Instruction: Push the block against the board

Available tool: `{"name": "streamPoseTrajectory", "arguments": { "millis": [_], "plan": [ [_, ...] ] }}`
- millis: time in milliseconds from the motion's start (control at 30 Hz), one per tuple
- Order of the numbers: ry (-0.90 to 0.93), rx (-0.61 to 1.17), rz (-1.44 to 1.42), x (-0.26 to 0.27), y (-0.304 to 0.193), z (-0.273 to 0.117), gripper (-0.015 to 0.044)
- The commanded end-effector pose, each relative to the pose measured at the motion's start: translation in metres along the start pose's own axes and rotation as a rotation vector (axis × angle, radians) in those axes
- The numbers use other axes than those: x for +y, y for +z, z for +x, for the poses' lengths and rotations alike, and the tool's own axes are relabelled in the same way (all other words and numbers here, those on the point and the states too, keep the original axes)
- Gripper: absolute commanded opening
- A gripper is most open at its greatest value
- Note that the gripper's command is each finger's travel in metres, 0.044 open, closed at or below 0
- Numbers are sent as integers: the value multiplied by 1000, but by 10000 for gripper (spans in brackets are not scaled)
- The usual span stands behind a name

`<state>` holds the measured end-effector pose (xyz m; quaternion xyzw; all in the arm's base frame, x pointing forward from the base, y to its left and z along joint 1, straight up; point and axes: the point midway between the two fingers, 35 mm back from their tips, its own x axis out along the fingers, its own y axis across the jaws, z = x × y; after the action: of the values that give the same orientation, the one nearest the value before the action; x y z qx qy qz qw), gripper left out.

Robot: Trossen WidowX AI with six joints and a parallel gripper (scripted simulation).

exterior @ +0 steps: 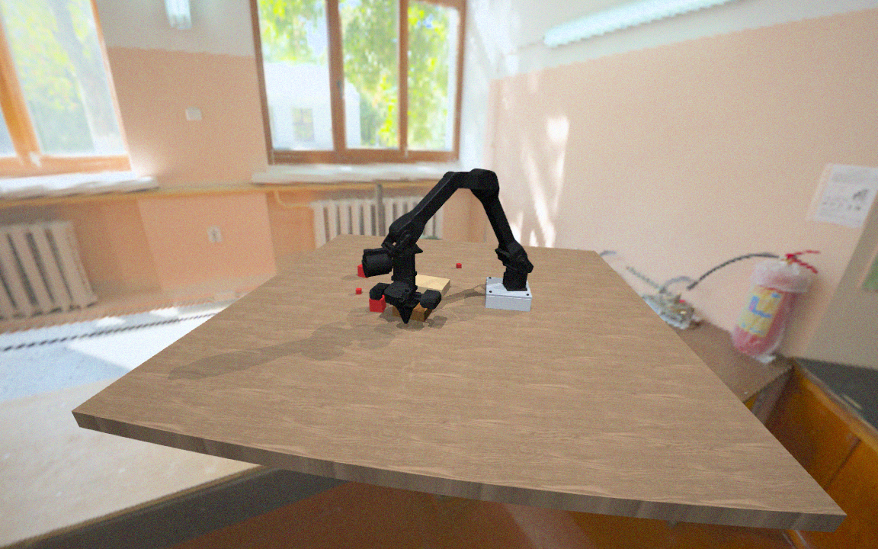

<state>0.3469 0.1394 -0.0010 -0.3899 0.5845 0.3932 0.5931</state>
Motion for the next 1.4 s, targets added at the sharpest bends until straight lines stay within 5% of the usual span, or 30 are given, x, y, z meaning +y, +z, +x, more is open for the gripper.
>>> {"name": "streamPoseTrajectory", "arguments": {
  "millis": [0,1367],
  "plan": [
    [-19,-13,-5,-3,1,-3,0],
    [-19,-10,-5,-6,-32,-3,0]
  ]
}}
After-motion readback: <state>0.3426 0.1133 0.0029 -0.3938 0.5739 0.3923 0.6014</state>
